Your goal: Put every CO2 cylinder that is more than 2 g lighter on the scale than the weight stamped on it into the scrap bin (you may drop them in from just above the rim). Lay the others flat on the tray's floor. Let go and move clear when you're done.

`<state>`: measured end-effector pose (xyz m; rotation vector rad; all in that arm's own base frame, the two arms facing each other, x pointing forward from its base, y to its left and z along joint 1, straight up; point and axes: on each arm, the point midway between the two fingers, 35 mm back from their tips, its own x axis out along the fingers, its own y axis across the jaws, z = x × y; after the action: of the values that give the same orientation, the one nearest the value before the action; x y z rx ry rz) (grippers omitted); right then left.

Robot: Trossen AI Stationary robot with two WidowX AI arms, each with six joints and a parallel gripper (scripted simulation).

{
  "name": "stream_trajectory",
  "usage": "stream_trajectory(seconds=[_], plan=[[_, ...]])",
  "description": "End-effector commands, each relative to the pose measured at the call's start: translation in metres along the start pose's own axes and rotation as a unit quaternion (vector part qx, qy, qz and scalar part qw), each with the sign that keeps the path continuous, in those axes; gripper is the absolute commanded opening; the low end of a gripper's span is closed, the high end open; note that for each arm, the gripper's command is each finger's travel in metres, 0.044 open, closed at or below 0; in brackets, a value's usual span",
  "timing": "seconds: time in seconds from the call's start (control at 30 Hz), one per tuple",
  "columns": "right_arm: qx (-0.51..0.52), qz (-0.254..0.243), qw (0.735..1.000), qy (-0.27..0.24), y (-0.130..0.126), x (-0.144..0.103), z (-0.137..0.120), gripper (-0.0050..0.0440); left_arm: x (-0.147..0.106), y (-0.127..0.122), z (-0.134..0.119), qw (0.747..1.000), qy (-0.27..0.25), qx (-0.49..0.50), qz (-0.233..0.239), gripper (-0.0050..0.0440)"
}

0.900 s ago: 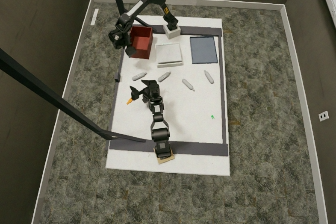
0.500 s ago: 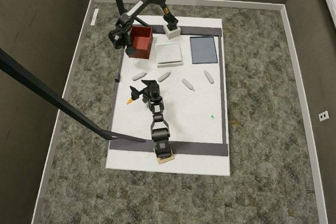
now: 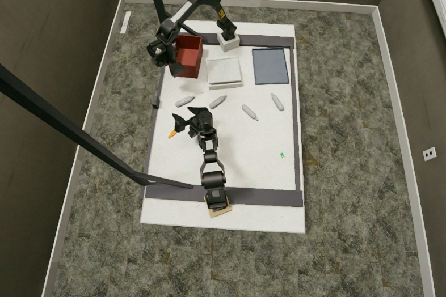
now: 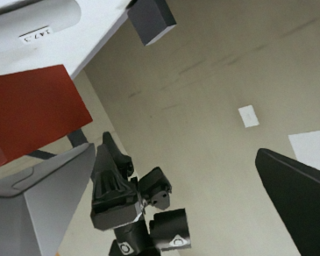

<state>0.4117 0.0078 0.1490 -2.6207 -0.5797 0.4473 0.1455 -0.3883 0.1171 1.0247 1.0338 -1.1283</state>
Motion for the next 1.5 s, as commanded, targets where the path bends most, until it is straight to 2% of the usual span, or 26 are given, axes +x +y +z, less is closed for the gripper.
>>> stream_trajectory(seconds=[0.0,0.13,0.2,0.5,0.7,0.77,0.9,1.07,1.27,1.33,1.47], plan=[[0.063,-0.018,0.997,0.030,-0.009,-0.011,-0.016,0.0440,-0.006,0.025,-0.017,0.998,-0.022,-0.053,0.013,0.0440],[0.134,-0.036,0.989,0.050,-0.015,-0.021,-0.023,0.0440,0.004,0.053,-0.043,0.992,-0.029,-0.120,0.023,0.0440],[0.134,-0.036,0.989,0.050,-0.015,-0.021,-0.023,0.0440,0.004,0.053,-0.043,0.992,-0.029,-0.120,0.023,0.0440],[0.290,-0.065,0.951,0.086,-0.026,-0.038,-0.036,0.0440,0.023,0.104,-0.090,0.969,-0.040,-0.239,0.044,0.0440],[0.383,-0.085,0.914,0.102,-0.035,-0.045,-0.042,0.0440,0.032,0.129,-0.113,0.952,-0.046,-0.296,0.054,0.0440],[0.383,-0.085,0.914,0.102,-0.035,-0.045,-0.042,0.0440,0.032,0.129,-0.113,0.952,-0.046,-0.296,0.054,0.0440],[0.466,-0.101,0.872,0.116,-0.041,-0.054,-0.049,0.0440,0.048,0.144,-0.132,0.939,-0.036,-0.337,0.055,0.0440],[0.545,-0.116,0.820,0.130,-0.048,-0.062,-0.056,0.0440,0.053,0.159,-0.146,0.927,-0.039,-0.369,0.061,0.0440],[0.641,-0.134,0.741,0.149,-0.058,-0.074,-0.065,0.0440,0.058,0.173,-0.158,0.913,-0.042,-0.399,0.066,0.0440],[0.641,-0.134,0.741,0.149,-0.058,-0.074,-0.065,0.0440,0.058,0.173,-0.158,0.913,-0.042,-0.399,0.066,0.0440],[0.713,-0.148,0.666,0.160,-0.066,-0.082,-0.073,0.0440,0.059,0.177,-0.161,0.909,-0.044,-0.408,0.069,0.0440]])
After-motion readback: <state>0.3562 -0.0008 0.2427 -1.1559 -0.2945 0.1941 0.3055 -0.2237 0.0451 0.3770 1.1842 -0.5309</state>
